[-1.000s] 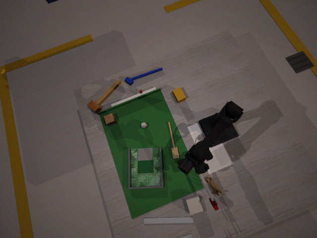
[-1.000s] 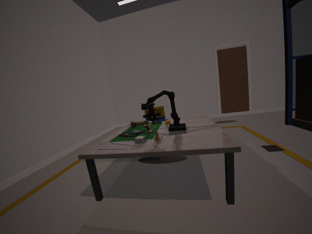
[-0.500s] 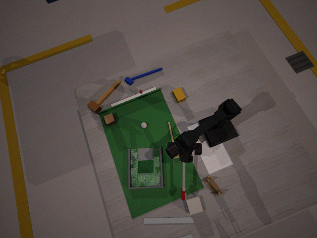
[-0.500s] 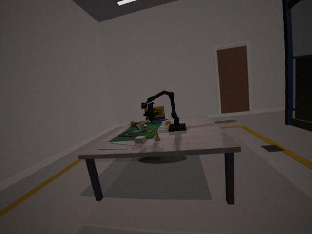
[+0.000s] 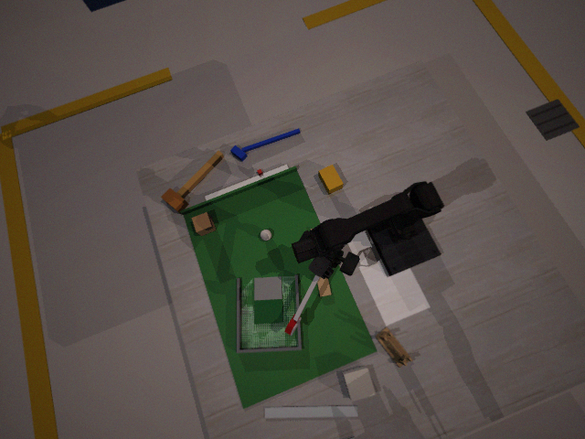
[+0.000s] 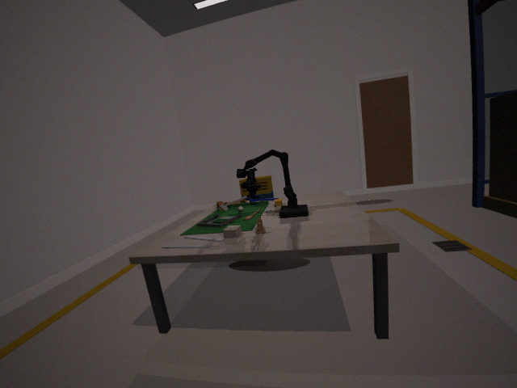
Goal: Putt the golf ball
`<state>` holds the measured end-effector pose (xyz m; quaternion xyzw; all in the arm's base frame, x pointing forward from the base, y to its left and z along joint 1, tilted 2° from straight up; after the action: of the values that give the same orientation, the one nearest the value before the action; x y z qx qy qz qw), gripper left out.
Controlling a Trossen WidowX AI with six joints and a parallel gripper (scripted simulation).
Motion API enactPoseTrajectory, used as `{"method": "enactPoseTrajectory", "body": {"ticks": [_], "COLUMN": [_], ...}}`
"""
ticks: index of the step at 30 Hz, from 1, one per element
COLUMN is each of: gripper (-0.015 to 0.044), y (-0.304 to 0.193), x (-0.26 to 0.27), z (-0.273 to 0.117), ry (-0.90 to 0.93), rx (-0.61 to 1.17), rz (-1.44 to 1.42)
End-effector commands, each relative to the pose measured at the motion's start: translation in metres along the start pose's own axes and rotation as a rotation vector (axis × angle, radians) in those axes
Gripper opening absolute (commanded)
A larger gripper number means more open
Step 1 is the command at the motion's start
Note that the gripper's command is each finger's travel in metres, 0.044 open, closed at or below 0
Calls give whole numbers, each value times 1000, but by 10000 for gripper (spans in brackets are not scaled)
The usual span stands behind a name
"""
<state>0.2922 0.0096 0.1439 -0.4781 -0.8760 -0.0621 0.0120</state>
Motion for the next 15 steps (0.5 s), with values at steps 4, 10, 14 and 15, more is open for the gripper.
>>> {"method": "enactPoseTrajectory", "body": {"ticks": [4,10,14,15], "gripper": [0,0,0,0], "y": [-23,-47,-64,-68], "x": [-29,-52,-66,-69], "z": [-9,-15,-19,-20], "ry": [-35,-59,-74,-78], "rx": [7,20,29,31], "rz": [205,388,509,540]}}
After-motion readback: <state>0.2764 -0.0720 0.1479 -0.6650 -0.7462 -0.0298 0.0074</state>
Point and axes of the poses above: the point midway between the two fingers, 35 mm back from their tips, its own z axis out along the fingers, its own x axis across the jaws, y = z × x, the point moved 2 cm from there along -z, back along the fingers, and after that the axes turned 7 degrees about z, right-handed, at the moved point
